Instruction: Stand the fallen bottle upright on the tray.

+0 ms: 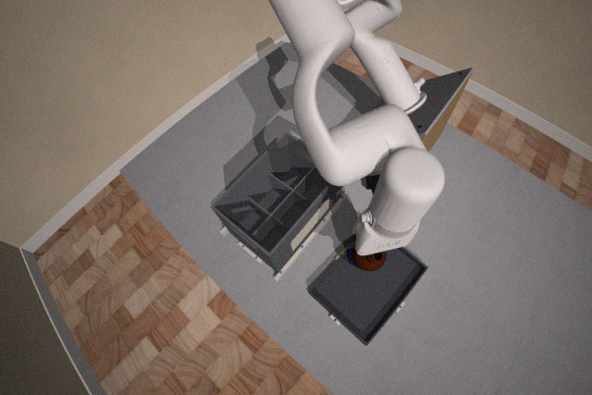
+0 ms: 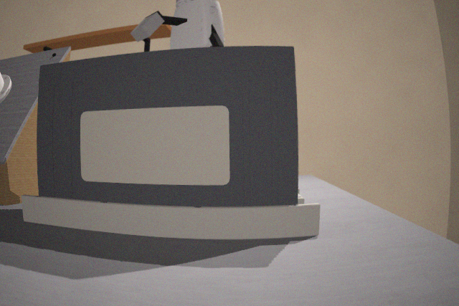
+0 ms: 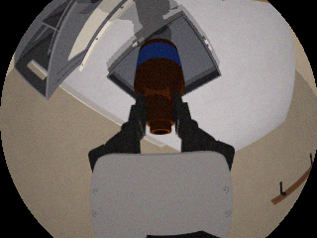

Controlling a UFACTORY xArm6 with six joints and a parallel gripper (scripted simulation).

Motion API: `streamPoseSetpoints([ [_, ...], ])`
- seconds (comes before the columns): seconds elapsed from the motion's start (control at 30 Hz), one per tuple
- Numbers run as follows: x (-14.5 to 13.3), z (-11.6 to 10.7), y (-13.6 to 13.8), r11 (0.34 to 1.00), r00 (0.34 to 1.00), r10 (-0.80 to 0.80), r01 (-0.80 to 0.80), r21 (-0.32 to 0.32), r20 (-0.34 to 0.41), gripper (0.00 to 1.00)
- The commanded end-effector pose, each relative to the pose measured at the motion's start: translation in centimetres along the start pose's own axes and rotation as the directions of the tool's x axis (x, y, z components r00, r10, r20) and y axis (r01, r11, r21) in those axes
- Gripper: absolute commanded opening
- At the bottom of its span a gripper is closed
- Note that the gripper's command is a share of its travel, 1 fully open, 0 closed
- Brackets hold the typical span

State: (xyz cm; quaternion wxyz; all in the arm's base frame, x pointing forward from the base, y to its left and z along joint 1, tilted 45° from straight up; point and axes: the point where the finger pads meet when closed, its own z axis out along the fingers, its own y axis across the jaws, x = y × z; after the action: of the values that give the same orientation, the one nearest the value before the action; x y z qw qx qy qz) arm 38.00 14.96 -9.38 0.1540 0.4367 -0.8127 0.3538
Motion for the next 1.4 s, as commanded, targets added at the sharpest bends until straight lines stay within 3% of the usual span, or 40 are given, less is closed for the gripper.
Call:
streamPoseSetpoints([
  [0.0, 0.02, -0.21, 0.01, 1.000, 1.000, 0.000, 0.000, 0.000, -0.001, 0.00],
  [1.1, 0.02, -0.41, 0.01, 1.000, 1.000, -0.003, 0.003, 0.000, -0.001, 0.00],
  [1.37, 0.02, -0.41, 0.01, 0.998, 0.998, -0.069, 0.069, 0.000, -0.001, 0.00],
])
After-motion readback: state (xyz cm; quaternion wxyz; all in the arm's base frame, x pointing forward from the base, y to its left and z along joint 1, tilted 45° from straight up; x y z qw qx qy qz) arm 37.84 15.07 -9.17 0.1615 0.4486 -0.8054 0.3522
